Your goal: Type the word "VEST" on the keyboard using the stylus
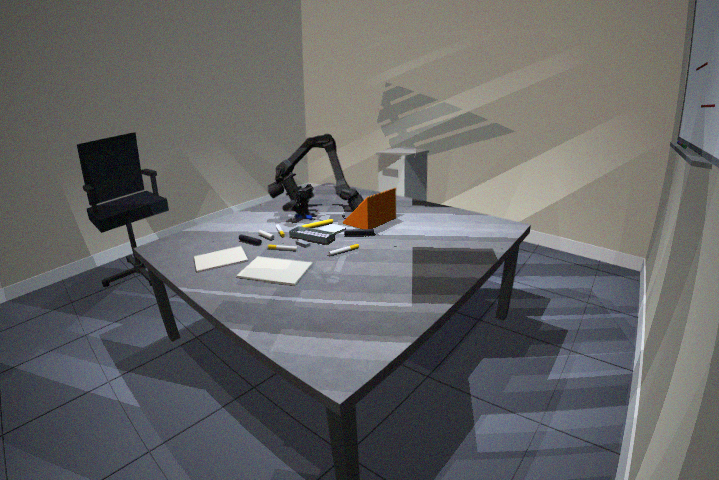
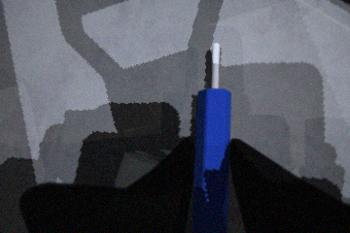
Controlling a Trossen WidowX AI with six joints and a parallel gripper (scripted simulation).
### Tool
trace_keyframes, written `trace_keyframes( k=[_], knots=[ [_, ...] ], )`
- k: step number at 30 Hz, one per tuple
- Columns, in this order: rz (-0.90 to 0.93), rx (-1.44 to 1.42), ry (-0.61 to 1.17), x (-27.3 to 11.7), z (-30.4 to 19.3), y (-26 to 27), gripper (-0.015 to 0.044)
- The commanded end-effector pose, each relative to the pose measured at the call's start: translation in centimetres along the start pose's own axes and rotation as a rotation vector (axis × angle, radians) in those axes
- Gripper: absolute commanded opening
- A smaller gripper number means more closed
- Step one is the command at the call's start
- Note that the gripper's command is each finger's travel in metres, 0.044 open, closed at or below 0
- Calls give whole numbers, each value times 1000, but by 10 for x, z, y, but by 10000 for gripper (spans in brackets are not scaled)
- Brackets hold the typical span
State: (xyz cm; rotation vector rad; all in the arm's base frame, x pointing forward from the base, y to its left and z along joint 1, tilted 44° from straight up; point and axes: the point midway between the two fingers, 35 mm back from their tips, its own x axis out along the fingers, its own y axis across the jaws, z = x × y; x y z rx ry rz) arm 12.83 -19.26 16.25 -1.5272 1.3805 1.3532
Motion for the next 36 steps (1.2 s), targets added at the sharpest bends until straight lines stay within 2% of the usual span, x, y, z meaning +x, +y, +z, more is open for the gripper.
trace_keyframes(
  k=[1, 5, 13, 18, 36],
  knots=[
    [0, 0, 2, 0, 0, 0, 0],
    [0, 0, 2, -6, 3, -1, 0],
    [-2, 0, -2, -42, 24, 0, 0],
    [-4, 1, -8, -40, 25, -1, 0],
    [-32, 505, -98, -40, 30, -38, 0]
  ],
)
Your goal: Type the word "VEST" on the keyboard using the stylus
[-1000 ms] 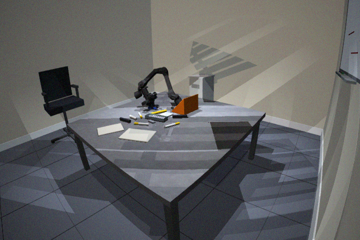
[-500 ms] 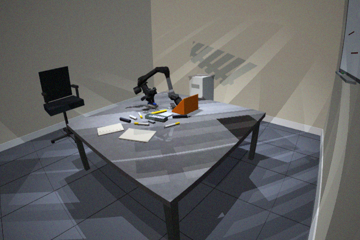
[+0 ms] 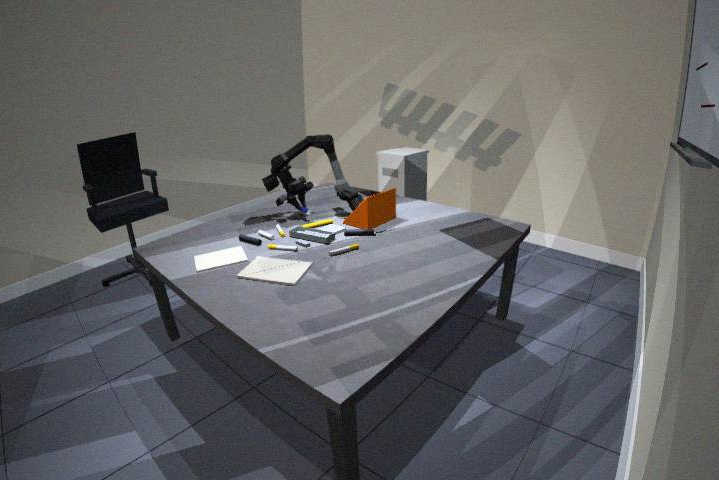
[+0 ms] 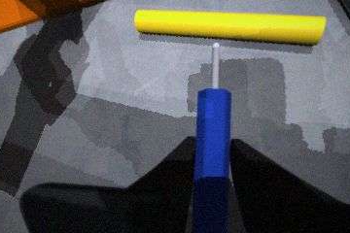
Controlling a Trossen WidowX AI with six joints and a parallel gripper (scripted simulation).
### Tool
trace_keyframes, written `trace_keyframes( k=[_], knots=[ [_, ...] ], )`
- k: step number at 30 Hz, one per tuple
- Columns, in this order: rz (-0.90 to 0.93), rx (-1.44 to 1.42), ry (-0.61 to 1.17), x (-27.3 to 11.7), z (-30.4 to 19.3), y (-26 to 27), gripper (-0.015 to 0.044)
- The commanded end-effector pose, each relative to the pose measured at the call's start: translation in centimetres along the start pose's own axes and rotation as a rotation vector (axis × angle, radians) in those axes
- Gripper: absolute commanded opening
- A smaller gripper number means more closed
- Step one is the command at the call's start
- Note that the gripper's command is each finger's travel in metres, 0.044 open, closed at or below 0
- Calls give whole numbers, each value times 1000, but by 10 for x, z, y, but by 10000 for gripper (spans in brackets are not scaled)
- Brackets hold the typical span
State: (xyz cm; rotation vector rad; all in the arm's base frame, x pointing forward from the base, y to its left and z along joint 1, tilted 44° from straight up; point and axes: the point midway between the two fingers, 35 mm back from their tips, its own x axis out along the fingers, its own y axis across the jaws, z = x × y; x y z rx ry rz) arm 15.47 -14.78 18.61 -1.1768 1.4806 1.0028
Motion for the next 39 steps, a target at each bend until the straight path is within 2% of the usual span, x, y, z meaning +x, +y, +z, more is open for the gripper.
trace_keyframes(
  k=[1, 39],
  knots=[
    [-8, 96, -19, -2, 4, -7, 0],
    [157, 1209, -165, 1, 64, -64, 0]
  ],
)
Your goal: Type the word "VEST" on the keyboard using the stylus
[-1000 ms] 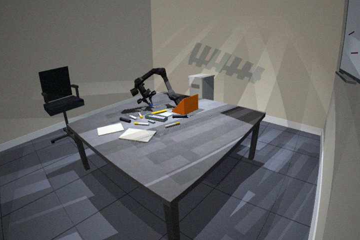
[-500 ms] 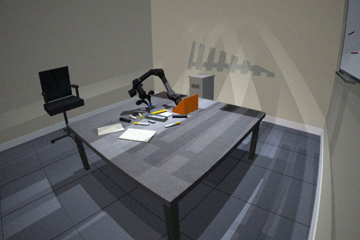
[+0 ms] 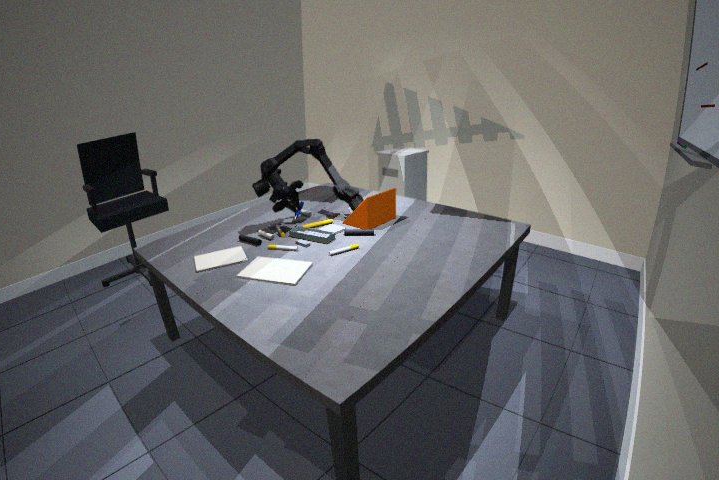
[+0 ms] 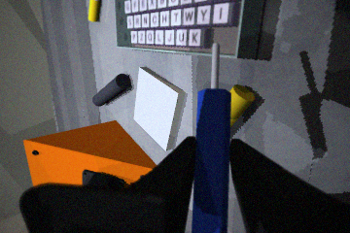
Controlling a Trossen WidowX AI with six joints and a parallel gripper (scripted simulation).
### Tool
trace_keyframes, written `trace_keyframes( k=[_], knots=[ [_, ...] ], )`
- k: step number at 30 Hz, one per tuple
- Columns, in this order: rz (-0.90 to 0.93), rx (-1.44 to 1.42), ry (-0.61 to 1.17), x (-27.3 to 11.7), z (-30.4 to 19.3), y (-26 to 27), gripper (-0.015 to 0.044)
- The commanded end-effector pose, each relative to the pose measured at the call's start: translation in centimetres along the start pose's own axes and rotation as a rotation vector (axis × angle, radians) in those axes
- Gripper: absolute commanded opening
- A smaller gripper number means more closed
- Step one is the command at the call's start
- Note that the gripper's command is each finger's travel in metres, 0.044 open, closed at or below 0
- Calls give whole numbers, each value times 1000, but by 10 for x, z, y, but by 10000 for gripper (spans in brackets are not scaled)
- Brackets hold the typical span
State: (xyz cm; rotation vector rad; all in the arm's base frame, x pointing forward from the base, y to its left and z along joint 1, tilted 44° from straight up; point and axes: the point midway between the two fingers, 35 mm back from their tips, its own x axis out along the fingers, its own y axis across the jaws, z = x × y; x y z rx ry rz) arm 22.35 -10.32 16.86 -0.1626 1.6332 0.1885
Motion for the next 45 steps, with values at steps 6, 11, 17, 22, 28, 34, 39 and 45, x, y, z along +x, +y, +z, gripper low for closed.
trace_keyframes(
  k=[6, 11, 17, 22, 28, 34, 39, 45],
  knots=[
    [44, 245, -2, 1, 18, 10, 0],
    [70, 394, 9, 3, 27, 16, 0],
    [98, 574, 29, 6, 38, 23, 0],
    [119, 723, 51, 9, 46, 30, 0],
    [140, 903, 83, 12, 57, 39, 0],
    [156, 1083, 123, 15, 66, 49, 0],
    [164, 1233, 160, 18, 74, 57, 0],
    [167, 1413, 210, 22, 84, 67, 0]
  ],
)
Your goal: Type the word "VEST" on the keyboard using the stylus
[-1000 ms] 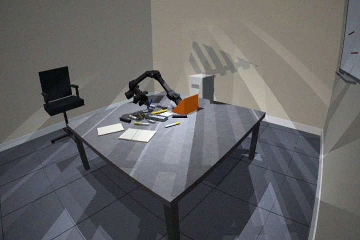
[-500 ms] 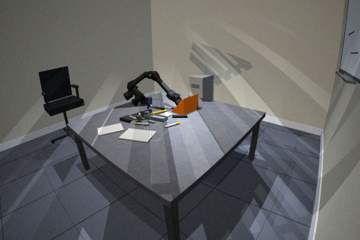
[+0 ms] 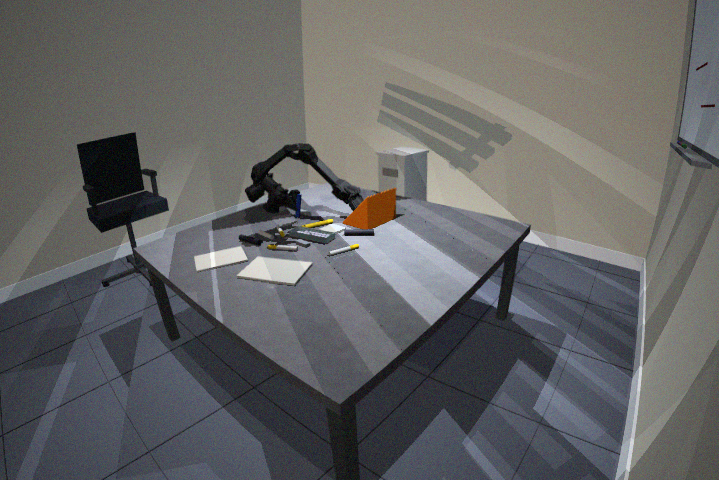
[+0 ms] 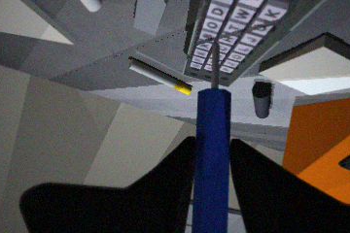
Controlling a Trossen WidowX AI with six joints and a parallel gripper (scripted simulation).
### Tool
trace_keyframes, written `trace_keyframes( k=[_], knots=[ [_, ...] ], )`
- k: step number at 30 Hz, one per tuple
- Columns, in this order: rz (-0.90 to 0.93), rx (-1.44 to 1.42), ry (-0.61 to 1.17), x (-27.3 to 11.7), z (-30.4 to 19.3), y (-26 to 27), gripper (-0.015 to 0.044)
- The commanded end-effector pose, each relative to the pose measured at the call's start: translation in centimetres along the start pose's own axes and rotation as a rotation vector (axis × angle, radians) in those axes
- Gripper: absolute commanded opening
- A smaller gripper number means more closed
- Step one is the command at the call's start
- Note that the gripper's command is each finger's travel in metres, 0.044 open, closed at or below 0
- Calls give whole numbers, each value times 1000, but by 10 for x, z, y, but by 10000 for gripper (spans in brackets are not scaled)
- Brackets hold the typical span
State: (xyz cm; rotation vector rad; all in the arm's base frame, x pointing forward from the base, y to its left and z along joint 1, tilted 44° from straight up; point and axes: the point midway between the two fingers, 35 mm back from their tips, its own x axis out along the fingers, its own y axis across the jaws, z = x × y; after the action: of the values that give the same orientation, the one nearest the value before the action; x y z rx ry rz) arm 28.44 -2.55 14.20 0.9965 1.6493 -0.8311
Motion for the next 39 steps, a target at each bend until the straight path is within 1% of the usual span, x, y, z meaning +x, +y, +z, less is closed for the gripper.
trace_keyframes(
  k=[1, 7, 11, 18, 37, 39],
  knots=[
    [3, 97, 18, 1, -5, 8, 0],
    [-8, 235, 40, 5, -11, 16, 0],
    [-8, 235, 40, 7, -8, 16, 0],
    [-8, 235, 39, 23, 17, 7, 0],
    [-8, 235, 39, 23, 17, 7, 0],
    [-8, 235, 39, 23, 18, 9, 53]
  ],
)
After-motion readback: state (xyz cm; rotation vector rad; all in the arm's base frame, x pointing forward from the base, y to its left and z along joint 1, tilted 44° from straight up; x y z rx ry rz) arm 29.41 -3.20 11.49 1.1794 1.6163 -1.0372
